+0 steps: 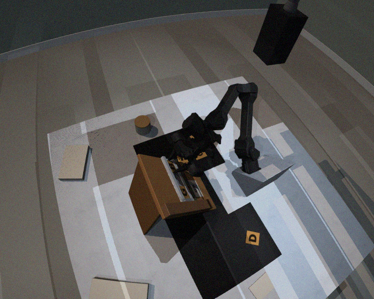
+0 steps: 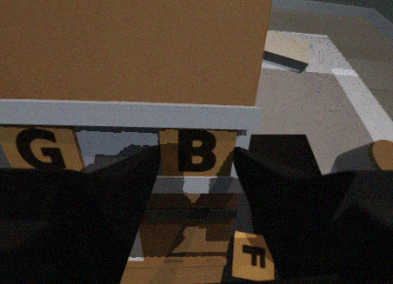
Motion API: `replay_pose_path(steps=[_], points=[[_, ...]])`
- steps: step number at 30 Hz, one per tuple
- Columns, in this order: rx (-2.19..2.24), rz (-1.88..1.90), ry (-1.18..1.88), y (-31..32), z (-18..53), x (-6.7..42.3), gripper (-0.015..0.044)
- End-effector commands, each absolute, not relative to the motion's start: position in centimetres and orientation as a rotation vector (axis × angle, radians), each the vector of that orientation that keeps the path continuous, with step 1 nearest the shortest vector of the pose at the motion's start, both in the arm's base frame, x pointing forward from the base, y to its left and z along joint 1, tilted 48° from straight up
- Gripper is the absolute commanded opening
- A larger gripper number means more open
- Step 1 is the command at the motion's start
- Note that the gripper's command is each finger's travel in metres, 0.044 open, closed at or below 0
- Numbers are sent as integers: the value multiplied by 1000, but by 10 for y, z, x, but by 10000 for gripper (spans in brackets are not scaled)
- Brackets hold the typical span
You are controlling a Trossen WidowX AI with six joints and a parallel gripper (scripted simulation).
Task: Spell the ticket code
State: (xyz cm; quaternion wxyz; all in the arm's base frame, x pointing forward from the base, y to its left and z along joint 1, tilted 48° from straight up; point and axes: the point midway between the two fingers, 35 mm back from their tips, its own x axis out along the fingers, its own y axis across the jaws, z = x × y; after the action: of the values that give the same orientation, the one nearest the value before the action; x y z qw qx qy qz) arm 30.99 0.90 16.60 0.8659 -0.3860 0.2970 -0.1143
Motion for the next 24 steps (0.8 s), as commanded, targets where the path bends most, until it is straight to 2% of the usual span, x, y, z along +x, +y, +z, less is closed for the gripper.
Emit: replay_pose_path(steps=[1,24], points=[[-809,-244,628,10,161,309,0],[-808,-244,628,22,148,309,0]])
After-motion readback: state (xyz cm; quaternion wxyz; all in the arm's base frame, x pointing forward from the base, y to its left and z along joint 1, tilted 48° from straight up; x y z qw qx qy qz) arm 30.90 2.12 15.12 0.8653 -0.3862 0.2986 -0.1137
